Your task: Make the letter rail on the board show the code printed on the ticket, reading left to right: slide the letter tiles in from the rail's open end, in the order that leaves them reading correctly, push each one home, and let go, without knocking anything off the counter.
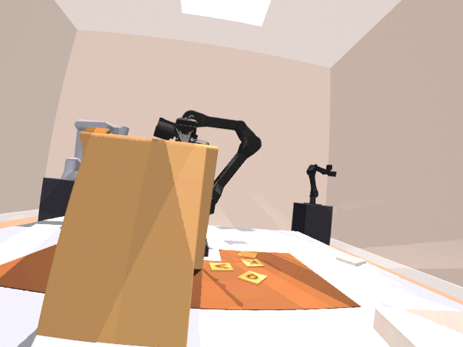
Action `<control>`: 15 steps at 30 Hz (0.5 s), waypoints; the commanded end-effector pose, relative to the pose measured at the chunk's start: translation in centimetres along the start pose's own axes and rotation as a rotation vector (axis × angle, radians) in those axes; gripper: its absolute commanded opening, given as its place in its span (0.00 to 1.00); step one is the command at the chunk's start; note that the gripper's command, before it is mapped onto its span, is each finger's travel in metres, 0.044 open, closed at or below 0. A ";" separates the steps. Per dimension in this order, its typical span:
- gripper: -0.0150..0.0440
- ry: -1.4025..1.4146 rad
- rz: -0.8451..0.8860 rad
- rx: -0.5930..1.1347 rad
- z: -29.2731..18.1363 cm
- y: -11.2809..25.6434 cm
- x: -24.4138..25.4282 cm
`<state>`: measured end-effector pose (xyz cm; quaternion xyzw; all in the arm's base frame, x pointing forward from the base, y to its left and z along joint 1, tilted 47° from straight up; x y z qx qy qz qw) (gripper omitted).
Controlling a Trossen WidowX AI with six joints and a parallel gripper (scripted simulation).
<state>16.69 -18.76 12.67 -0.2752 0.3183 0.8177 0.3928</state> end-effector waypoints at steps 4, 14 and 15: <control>1.00 0.007 -0.003 -0.001 0.7 0.2 -0.2; 1.00 0.005 -0.003 -0.001 3.1 0.9 -0.7; 1.00 0.005 -0.003 -0.001 3.1 0.9 -0.7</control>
Point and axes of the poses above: the point midway between the two fingers, 35 mm back from their tips, its own y axis back along the fingers, its own x axis across the jaws, z = x × y, the point moved 4 cm from there along y, back along the fingers, and after that the axes turned 8 degrees about y, right-handed, at the moved point
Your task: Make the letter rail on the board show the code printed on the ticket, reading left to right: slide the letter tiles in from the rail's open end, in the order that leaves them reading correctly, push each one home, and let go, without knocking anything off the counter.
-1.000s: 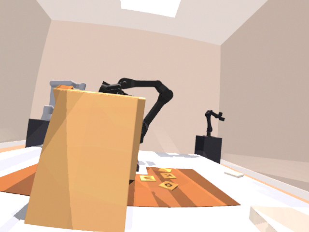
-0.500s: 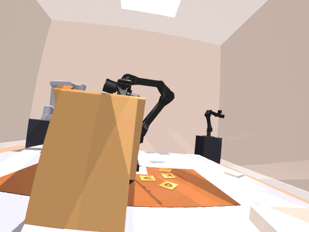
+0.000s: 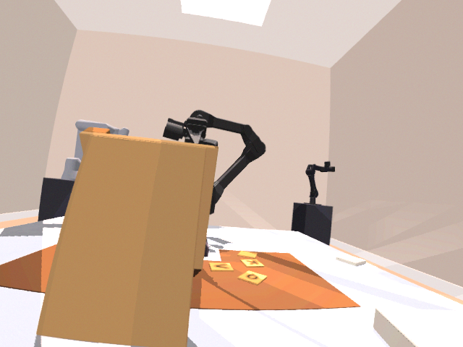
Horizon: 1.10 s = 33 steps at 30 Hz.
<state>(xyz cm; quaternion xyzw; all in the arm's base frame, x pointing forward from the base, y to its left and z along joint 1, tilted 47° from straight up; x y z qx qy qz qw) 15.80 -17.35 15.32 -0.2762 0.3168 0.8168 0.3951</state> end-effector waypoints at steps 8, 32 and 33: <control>0.83 -0.039 0.083 -0.033 1.0 -1.7 0.1; 0.83 -0.997 0.792 0.265 14.0 -14.6 6.4; 0.83 -1.023 0.803 0.287 14.5 -14.8 6.7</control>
Point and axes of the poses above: the point midway between the two fingers, 35 mm back from their tips, its own y axis back along the fingers, its own x axis across the jaws, z = x × y, the point moved 4 cm from there along y, back along the fingers, and after that the axes turned 8 degrees about y, right-handed, at the moved point
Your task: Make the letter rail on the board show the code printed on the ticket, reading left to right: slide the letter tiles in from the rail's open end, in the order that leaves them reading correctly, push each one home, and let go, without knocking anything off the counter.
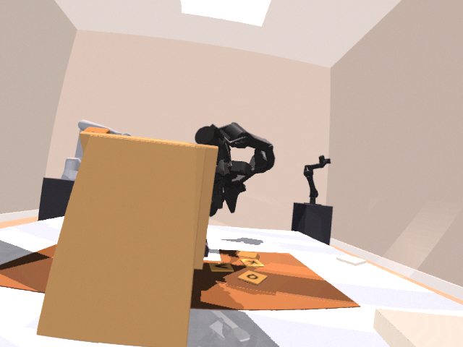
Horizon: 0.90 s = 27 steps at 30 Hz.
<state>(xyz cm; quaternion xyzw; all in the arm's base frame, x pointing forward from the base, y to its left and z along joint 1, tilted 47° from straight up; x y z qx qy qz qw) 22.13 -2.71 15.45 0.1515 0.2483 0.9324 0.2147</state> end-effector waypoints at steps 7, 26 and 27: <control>0.83 -0.561 0.123 0.263 3.7 -7.3 6.4; 0.83 -0.817 0.111 0.371 5.4 -9.9 10.4; 0.83 -0.817 0.111 0.371 5.4 -9.9 10.4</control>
Point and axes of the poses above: the point midway between the two fingers, 35 mm back from their tips, its own y axis back along the fingers, its own x axis across the jaws, z = x × y, the point moved 4 cm from there along y, back along the fingers, and after that the axes turned 8 degrees about y, right-handed, at the moved point
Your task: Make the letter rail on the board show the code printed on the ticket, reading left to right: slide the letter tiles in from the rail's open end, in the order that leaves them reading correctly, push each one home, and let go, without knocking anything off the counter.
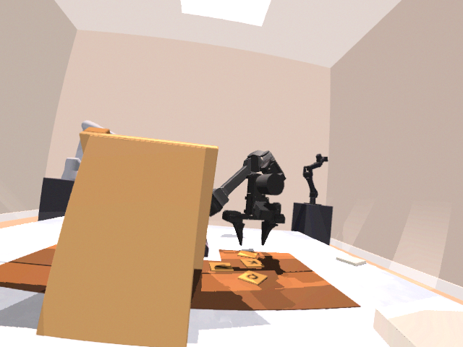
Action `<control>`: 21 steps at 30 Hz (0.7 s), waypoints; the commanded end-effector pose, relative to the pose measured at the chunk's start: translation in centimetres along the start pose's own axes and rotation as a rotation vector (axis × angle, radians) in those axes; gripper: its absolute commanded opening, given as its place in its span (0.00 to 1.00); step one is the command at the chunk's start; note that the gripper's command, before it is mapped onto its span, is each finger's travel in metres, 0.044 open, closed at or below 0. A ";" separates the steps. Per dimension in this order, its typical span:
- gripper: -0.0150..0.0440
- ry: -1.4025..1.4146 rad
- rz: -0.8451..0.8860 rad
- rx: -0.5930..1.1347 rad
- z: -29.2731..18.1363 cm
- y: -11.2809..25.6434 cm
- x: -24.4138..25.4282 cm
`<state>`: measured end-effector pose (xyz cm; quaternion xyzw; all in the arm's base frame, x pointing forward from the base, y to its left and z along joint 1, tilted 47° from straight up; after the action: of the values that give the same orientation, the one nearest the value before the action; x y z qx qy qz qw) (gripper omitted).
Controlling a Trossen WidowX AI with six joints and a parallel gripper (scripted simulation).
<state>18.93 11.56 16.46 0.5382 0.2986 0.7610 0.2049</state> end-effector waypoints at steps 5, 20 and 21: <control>0.83 -0.049 -0.009 0.005 -0.2 -0.4 0.7; 0.83 -0.049 -0.007 0.004 -0.1 -3.7 0.8; 0.83 -0.049 -0.007 0.004 -0.1 -3.7 0.8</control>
<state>18.50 14.71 14.73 0.5535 0.2971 0.7489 0.2111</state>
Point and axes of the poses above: the point midway between the two fingers, 35 mm back from their tips, its own y axis back along the fingers, its own x axis across the jaws, z = x × y, the point moved 4 cm from there along y, back along the fingers, and after that the axes turned 8 degrees about y, right-handed, at the moved point
